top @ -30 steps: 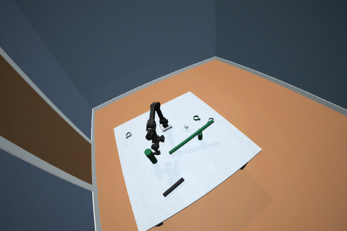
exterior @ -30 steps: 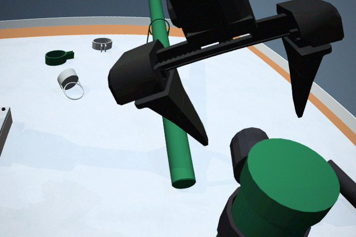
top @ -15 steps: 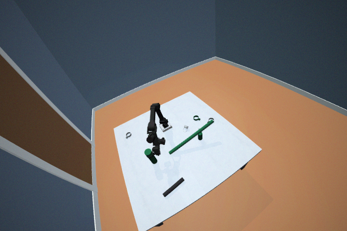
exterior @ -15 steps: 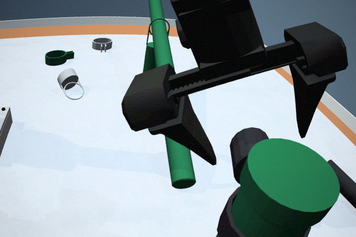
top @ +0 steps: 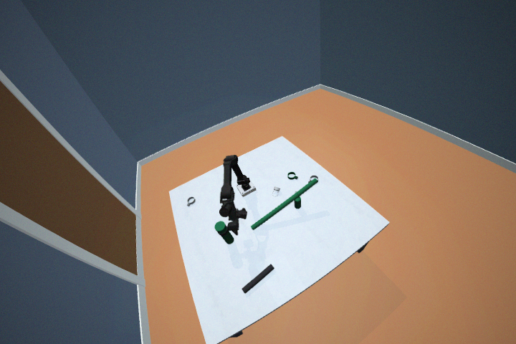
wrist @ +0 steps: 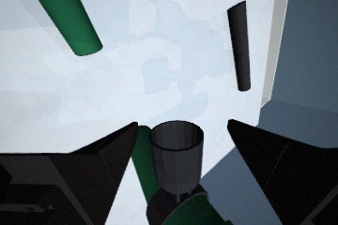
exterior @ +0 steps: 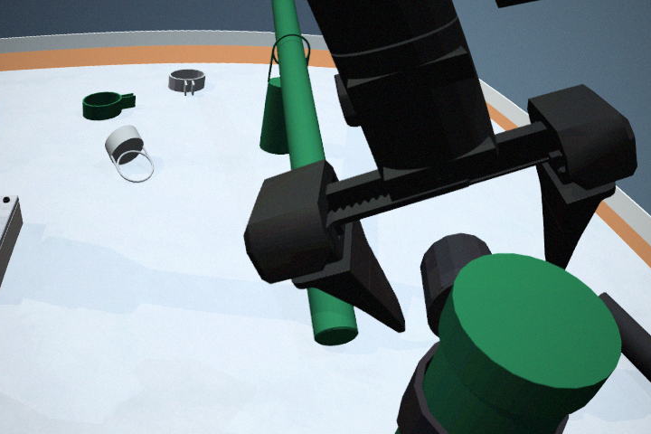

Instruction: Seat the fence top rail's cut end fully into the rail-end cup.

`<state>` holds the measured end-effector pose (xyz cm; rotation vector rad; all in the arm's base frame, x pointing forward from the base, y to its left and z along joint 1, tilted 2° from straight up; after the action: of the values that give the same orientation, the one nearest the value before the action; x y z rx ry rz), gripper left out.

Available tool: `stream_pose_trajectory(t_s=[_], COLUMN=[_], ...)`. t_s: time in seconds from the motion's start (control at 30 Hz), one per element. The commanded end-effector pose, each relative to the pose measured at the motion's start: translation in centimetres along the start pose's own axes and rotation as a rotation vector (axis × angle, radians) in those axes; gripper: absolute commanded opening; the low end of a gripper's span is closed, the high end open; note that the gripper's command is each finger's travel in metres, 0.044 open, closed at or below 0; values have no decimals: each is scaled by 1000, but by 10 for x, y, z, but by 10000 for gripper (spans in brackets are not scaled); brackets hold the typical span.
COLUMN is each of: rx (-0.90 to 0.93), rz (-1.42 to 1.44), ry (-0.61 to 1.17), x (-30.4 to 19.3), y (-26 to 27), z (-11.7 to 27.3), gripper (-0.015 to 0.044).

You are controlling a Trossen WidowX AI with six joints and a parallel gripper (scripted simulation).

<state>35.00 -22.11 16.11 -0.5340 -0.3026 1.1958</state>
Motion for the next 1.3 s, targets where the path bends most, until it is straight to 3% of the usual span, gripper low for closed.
stream_pose_trajectory(t_s=[0.0, 0.1, 0.47, 0.63, 0.8, 1.27], rx=[13, 13, 13, 13, 12, 11], rz=[-7, -7, -7, -7, 25, 99], ry=[0, 0, 0, 0, -18, -61], x=[0, 0, 0, 0, 0, -1], y=[5, 5, 5, 5, 8, 14], z=[-8, -8, -8, -8, -6, -2], gripper=[440, 440, 151, 118, 0, 0])
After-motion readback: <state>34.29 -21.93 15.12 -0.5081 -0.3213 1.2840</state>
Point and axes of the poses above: the point midway between the two fingers, 35 mm back from their tips, its own z axis back along the fingers, its own y axis across the jaws, x = y × z, the point moved 2 cm from there along z, back along the fingers, and after that the axes turned 2 degrees about z, right-handed, at the moved point
